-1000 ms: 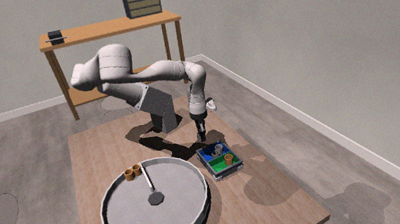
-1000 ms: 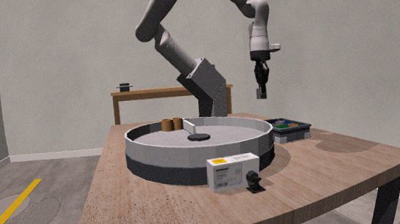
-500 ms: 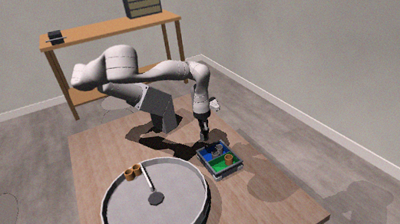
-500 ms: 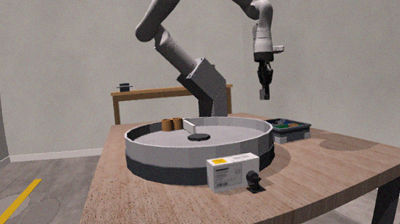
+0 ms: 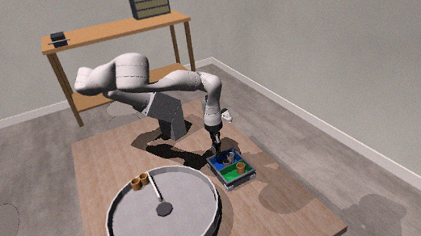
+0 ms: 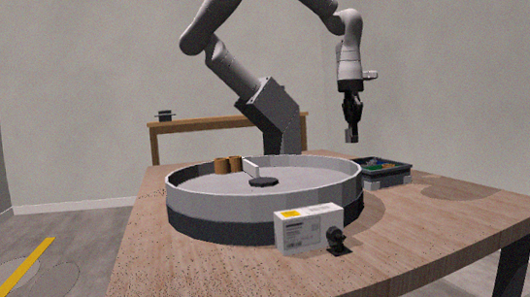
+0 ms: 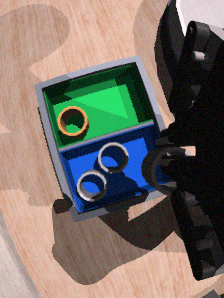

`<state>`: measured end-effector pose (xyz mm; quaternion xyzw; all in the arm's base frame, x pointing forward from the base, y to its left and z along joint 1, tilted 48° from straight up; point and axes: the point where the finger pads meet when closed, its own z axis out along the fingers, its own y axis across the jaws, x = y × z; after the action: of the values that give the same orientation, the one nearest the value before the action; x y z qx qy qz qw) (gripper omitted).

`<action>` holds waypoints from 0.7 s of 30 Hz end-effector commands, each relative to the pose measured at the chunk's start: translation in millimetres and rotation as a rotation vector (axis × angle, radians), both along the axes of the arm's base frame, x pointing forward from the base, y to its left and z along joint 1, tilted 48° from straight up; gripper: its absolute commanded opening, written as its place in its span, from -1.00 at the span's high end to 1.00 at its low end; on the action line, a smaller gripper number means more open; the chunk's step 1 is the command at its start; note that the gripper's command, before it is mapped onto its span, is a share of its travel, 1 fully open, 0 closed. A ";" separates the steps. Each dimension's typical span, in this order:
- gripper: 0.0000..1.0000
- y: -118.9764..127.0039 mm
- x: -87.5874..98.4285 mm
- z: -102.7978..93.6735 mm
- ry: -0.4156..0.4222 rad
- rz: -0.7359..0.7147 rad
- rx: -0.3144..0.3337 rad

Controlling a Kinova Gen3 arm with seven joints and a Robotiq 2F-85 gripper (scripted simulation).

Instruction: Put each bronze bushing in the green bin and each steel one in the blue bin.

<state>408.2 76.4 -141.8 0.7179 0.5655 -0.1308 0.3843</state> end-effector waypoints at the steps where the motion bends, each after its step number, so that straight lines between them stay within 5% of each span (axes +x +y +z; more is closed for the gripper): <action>1: 1.00 -6.0 0.0 -6.1 0.004 -0.002 -0.002; 12: 1.00 -36.8 10.6 -35.5 0.004 -0.002 -0.002; 21: 1.00 -36.8 10.6 -35.5 0.004 -0.002 -0.002</action>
<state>419.0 38.9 -177.1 0.7181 0.5648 -0.1336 0.3840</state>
